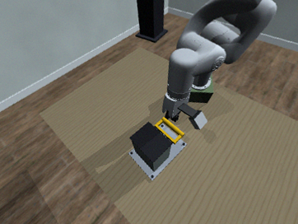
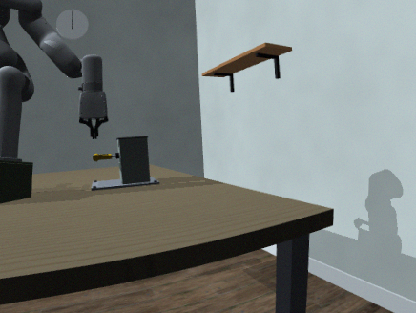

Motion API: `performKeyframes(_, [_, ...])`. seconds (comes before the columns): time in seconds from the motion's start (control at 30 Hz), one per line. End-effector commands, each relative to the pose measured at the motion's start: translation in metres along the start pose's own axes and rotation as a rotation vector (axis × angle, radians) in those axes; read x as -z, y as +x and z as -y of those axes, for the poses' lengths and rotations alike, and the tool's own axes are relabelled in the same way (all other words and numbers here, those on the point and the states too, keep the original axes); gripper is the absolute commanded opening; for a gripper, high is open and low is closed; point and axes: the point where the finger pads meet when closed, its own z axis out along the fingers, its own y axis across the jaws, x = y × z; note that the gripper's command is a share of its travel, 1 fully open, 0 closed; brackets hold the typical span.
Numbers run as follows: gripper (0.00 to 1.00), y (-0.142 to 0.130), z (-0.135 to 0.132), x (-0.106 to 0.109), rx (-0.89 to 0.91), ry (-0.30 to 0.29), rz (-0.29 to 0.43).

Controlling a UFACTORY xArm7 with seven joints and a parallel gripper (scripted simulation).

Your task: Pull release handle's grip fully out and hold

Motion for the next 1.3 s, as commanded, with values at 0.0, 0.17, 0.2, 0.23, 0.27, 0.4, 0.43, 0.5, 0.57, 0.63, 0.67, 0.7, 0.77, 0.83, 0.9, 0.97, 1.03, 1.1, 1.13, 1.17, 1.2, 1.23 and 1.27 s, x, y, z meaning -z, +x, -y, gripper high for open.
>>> performKeyframes(0.0, [0.0, 0.0003, -0.0012, 0.001, 0.0, -0.003, -0.001])
performKeyframes(0.17, [0.0, 0.0003, -0.0012, 0.001, 0.0, -0.003, -0.001])
performKeyframes(0.2, [0.0, 0.0003, -0.0012, 0.001, 0.0, -0.003, -0.001])
performKeyframes(0.23, [0.0, 0.0003, -0.0012, 0.001, 0.0, -0.003, -0.001])
performKeyframes(0.27, [0.0, 0.0003, -0.0012, 0.001, 0.0, -0.003, -0.001])
performKeyframes(0.4, [0.0, 0.0003, -0.0012, 0.001, 0.0, -0.003, -0.001])
performKeyframes(0.43, [0.0, 0.0003, -0.0012, 0.001, 0.0, -0.003, -0.001])
performKeyframes(0.5, [0.0, 0.0003, -0.0012, 0.001, 0.0, -0.003, -0.001])
performKeyframes(0.57, [0.0, 0.0003, -0.0012, 0.001, 0.0, -0.003, -0.001])
performKeyframes(0.63, [0.0, 0.0003, -0.0012, 0.001, 0.0, -0.003, -0.001])
performKeyframes(0.67, [0.0, 0.0003, -0.0012, 0.001, 0.0, -0.003, -0.001])
performKeyframes(0.7, [0.0, 0.0003, -0.0012, 0.001, 0.001, -0.003, -0.001])
performKeyframes(0.77, [0.0, 0.0003, -0.0013, 0.001, 0.008, -0.003, -0.001])
performKeyframes(0.83, [0.0, 0.0003, -0.0013, 0.0012, 0.025, -0.003, -0.001])
performKeyframes(0.9, [0.0, 0.0003, -0.0014, 0.0015, 0.055, -0.004, 0.0])
performKeyframes(0.97, [0.0, 0.0004, -0.0014, 0.0019, 0.102, -0.004, 0.0])
performKeyframes(1.03, [0.0, 0.0004, -0.0016, 0.0025, 0.167, -0.005, 0.0])
performKeyframes(1.1, [0.0, 0.0004, -0.0016, 0.0025, 0.167, -0.005, 0.0])
performKeyframes(1.13, [0.0, 0.0004, -0.0016, 0.0028, 0.206, -0.005, 0.0])
performKeyframes(1.17, [0.0, 0.0004, -0.0017, 0.0032, 0.25, -0.006, 0.0])
performKeyframes(1.2, [0.0, 0.0005, -0.0018, 0.0035, 0.299, -0.006, 0.001])
performKeyframes(1.23, [0.0, 0.0005, -0.0019, 0.0039, 0.351, -0.007, 0.001])
performKeyframes(1.27, [0.0, 0.0005, -0.0019, 0.0041, 0.376, -0.007, 0.001])
